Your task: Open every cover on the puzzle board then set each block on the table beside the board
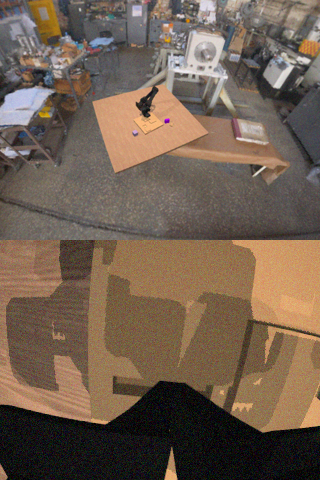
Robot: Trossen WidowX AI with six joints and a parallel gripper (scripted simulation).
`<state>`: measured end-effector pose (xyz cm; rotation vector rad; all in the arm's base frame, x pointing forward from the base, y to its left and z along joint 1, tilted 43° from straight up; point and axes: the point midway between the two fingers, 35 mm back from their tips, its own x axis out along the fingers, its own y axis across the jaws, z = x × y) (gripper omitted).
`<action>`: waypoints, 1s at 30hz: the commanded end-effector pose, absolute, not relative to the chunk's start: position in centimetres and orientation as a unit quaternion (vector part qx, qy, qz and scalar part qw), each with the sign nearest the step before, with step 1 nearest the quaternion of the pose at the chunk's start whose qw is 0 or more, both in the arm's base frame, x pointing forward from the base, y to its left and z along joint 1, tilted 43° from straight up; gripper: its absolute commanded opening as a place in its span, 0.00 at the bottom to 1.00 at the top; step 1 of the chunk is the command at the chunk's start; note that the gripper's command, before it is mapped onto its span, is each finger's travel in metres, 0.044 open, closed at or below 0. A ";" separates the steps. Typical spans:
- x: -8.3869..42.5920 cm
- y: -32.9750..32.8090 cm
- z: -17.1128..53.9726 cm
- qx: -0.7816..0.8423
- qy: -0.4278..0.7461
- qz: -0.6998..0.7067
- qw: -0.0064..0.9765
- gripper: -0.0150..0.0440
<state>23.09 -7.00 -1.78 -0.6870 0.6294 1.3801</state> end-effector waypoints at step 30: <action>23.1 -4.4 0.6 -0.303 0.277 0.612 0.676 0.25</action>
